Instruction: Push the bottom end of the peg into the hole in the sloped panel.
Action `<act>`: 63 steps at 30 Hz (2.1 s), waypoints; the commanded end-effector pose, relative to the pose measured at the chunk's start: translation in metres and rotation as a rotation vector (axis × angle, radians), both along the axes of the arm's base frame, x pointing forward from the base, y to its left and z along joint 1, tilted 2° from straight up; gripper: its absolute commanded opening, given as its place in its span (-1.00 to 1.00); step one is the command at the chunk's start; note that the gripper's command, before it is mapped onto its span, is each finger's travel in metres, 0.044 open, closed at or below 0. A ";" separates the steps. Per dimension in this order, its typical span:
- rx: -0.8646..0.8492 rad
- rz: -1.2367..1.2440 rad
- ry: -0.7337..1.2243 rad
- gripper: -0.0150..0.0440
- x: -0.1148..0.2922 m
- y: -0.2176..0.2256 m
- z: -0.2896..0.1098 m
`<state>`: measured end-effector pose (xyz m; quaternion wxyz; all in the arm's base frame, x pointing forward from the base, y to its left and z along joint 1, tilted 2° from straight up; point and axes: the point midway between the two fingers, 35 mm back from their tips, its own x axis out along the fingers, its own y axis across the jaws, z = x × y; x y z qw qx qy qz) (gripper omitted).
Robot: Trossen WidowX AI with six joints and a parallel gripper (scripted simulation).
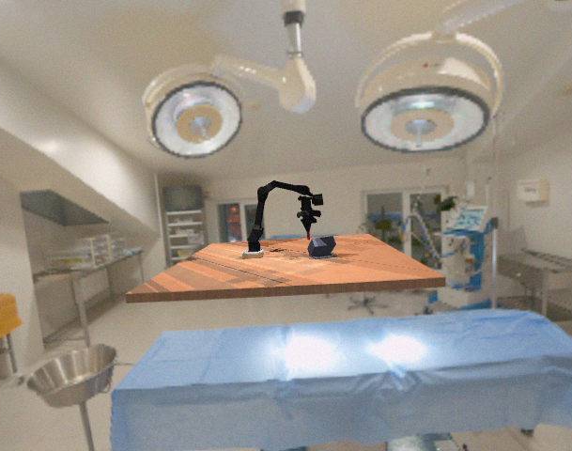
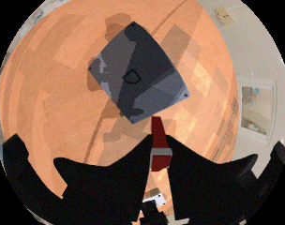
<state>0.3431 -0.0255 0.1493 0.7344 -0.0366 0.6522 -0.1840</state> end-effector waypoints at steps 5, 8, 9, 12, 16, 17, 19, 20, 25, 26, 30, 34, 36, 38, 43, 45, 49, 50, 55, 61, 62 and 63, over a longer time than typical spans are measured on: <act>-0.018 -0.062 -0.031 -0.49 0.002 0.005 0.002; -0.023 -0.083 -0.043 -0.49 0.002 0.006 0.002; -0.025 -0.090 -0.047 -0.49 0.003 0.007 0.003; -0.029 -0.110 -0.060 -0.49 0.003 0.009 0.003; -0.035 -0.137 -0.076 -0.49 0.004 0.011 0.004; -0.037 -0.144 -0.081 -0.49 0.004 0.012 0.004; -0.040 -0.157 -0.089 -0.49 0.005 0.013 0.005; -0.041 -0.164 -0.094 -0.49 0.005 0.013 0.005; -0.048 -0.197 -0.116 -0.49 0.006 0.016 0.006; -0.049 -0.204 -0.120 -0.49 0.006 0.017 0.007; -0.054 -0.231 -0.138 -0.49 0.007 0.019 0.008; -0.059 -0.257 -0.157 -0.49 0.008 0.022 0.009; -0.061 -0.270 -0.167 -0.49 0.008 0.023 0.009; -0.063 -0.283 -0.176 -0.49 0.009 0.024 0.010; -0.068 -0.316 -0.200 -0.49 0.010 0.028 0.011; -0.069 -0.329 -0.210 -0.49 0.010 0.029 0.011; -0.072 -0.355 -0.230 -0.49 0.011 0.031 0.012; -0.073 -0.362 -0.235 -0.49 0.011 0.032 0.013; -0.076 -0.394 -0.261 -0.49 0.012 0.035 0.014; -0.079 -0.432 -0.293 -0.49 0.013 0.039 0.016; -0.079 -0.439 -0.298 -0.49 0.013 0.040 0.016; -0.080 -0.445 -0.303 -0.49 0.013 0.040 0.016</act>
